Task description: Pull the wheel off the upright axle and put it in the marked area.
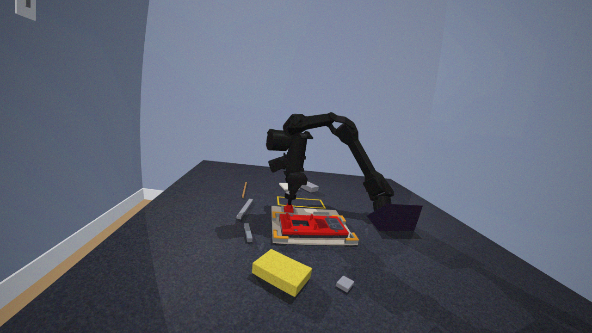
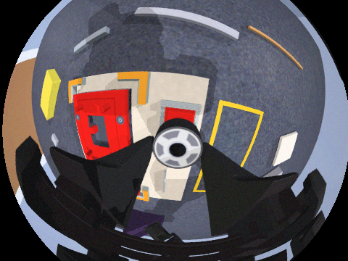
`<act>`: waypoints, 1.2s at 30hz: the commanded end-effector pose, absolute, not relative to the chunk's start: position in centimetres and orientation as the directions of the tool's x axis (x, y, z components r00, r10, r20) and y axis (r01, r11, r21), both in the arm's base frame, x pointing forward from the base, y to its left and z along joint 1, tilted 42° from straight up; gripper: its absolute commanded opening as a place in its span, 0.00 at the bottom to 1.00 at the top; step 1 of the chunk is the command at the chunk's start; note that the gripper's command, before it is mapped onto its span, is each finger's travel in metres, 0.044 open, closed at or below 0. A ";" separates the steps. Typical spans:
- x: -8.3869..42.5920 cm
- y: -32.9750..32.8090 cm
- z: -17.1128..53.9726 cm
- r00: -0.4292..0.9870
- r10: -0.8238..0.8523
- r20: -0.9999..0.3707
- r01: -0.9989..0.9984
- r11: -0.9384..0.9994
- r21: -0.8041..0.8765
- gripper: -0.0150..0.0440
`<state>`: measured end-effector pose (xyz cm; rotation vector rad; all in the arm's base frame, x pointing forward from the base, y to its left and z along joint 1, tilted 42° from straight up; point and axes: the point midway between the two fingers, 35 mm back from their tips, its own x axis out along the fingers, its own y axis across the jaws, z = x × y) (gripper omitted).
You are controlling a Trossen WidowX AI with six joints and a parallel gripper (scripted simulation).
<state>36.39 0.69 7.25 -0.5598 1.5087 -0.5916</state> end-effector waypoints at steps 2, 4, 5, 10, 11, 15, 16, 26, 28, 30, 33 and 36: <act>36.4 0.8 7.4 -0.023 -0.667 -0.745 0.016 0.744 -0.668 0.25; 36.4 0.9 7.4 -0.023 -0.667 -0.745 0.016 0.744 -0.668 0.25; 36.4 0.9 7.5 -0.023 -0.667 -0.745 0.016 0.744 -0.668 0.25; 36.4 1.0 7.6 -0.023 -0.667 -0.744 0.016 0.744 -0.668 0.25; 36.4 1.0 7.6 -0.023 -0.667 -0.744 0.016 0.744 -0.668 0.25; 36.4 1.1 7.7 -0.022 -0.667 -0.744 0.016 0.744 -0.668 0.25; 36.4 1.1 7.7 -0.022 -0.667 -0.744 0.016 0.744 -0.668 0.25; 36.4 1.8 8.5 -0.022 -0.667 -0.745 0.016 0.744 -0.667 0.25; 36.5 2.3 9.0 -0.022 -0.667 -0.745 0.016 0.745 -0.667 0.25; 36.5 2.7 9.6 -0.022 -0.667 -0.745 0.016 0.745 -0.667 0.25; 36.5 3.3 10.3 -0.022 -0.667 -0.745 0.016 0.745 -0.667 0.25; 36.5 3.0 10.2 -0.018 -0.669 -0.743 0.014 0.743 -0.670 0.25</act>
